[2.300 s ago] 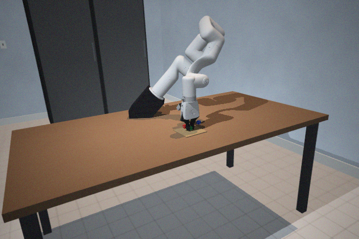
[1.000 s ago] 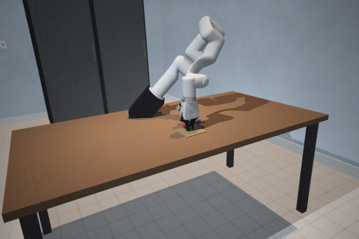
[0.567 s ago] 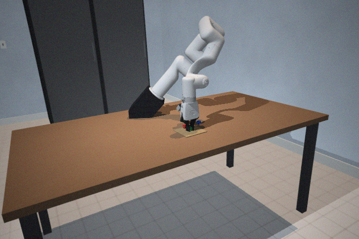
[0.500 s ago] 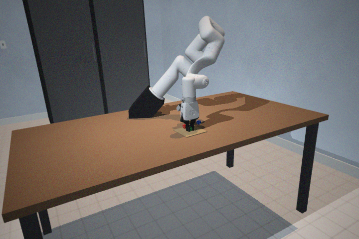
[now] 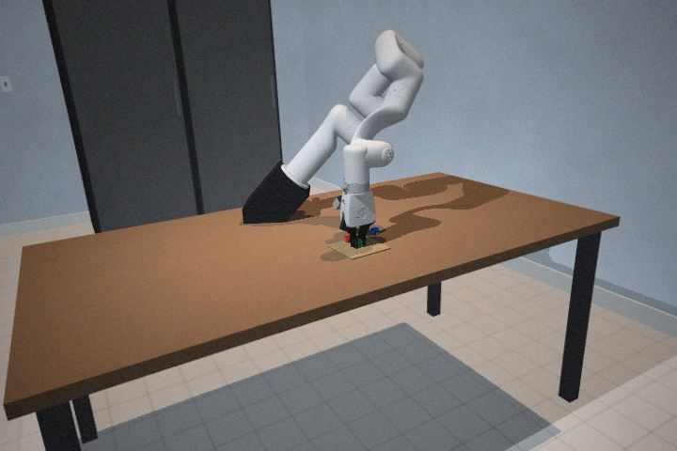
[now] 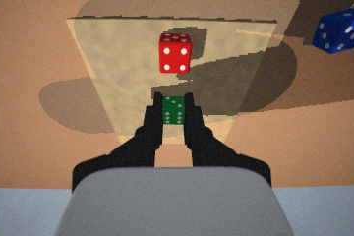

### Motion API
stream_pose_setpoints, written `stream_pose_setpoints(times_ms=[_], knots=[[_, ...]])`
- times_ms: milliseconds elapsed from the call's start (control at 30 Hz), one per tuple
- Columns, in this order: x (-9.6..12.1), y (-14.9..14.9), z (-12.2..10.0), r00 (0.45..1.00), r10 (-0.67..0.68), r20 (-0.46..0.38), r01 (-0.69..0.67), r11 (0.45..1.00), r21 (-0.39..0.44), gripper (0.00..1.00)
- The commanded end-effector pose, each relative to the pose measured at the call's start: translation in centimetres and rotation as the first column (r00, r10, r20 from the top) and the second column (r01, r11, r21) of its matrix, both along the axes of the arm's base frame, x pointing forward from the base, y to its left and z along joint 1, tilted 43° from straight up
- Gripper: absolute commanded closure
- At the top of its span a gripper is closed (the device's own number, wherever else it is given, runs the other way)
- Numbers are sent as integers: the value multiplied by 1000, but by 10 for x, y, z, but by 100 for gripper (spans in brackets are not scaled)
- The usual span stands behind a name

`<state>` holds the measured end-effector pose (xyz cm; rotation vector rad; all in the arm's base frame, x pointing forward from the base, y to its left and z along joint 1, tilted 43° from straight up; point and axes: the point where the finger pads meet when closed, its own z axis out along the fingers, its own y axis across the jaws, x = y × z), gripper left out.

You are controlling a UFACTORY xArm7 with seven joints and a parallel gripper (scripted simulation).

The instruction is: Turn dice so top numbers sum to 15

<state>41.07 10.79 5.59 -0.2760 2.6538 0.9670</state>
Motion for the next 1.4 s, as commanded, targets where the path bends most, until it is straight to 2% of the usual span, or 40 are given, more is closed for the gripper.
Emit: stream_pose_setpoints(times_ms=[0, 600, 633, 800, 833, 967, 1000, 1067, 1100, 1367], knots=[[1, -1, 1, 1000, -3, 2, 3, 1000, -1, 85], [1, -1, 1, 1000, -3, 2, 3, 1000, -1, 85], [1, -1, 1, 1000, -3, 2, 3, 1000, -1, 81], [1, -1, 1, 1000, -3, 2, 3, 1000, -1, 77], [1, -1, 1, 1000, -3, 2, 3, 1000, -1, 72], [1, -1, 1, 1000, -3, 2, 3, 1000, -1, 72], [1, -1, 1, 1000, -3, 2, 3, 1000, -1, 68], [1, -1, 1, 1000, -3, 2, 3, 1000, -1, 68], [1, -1, 1, 1000, -3, 2, 3, 1000, -1, 64], [1, -1, 1, 1000, -3, 2, 3, 1000, -1, 64]])
